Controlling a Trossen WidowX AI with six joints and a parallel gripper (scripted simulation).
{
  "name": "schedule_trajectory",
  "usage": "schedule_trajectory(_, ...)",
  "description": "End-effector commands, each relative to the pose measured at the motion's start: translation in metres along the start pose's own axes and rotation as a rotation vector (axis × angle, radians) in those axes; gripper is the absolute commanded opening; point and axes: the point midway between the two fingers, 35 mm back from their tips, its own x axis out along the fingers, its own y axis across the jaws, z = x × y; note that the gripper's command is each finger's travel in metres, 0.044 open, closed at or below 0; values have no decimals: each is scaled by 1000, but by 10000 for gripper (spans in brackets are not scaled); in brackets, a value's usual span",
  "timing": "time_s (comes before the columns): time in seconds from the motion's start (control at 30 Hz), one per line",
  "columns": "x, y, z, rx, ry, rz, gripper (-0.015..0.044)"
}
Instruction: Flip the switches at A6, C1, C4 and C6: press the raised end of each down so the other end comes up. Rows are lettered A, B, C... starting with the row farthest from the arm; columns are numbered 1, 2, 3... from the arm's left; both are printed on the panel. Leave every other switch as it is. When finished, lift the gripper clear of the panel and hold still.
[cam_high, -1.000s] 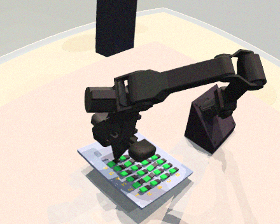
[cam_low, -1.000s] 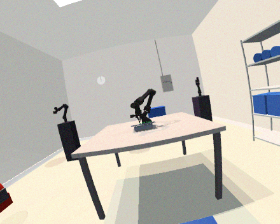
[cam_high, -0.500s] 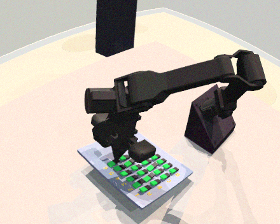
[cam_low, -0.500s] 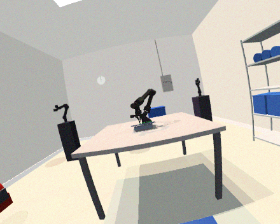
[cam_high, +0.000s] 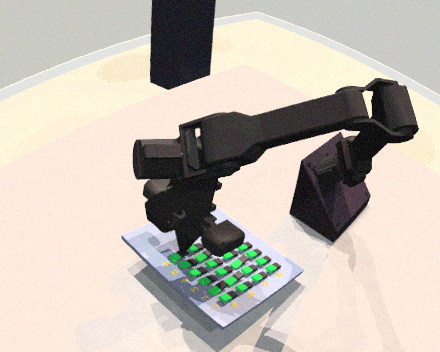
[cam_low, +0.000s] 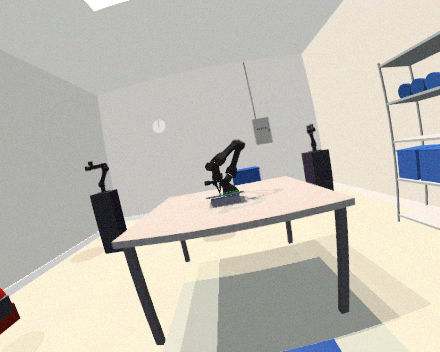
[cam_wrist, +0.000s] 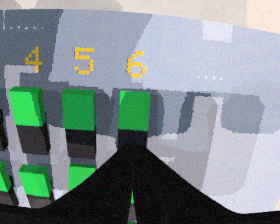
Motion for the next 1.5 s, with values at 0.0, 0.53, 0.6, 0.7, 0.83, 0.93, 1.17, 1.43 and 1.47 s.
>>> schedule_trajectory(0.0, 1, 1, 0, 3, -2, 4, 0)
schedule_trajectory(0.53, 3, 1, 0, 3, -2, 5, 0)
schedule_trajectory(0.6, 3, 1, 0, 3, -2, 5, 0)
schedule_trajectory(0.7, 4, 1, 0, 3, -2, 5, 0)
schedule_trajectory(0.83, 4, 1, 0, 3, -2, 5, 0)
schedule_trajectory(0.93, 5, 1, 0, 3, -2, 5, 0)
schedule_trajectory(1.17, -49, -1, 3, 3, 21, 0, 0)
schedule_trajectory(1.43, -61, 8, 1, 4, 26, 1, 0)
schedule_trajectory(1.47, -62, 18, -2, 4, 26, 1, 0)
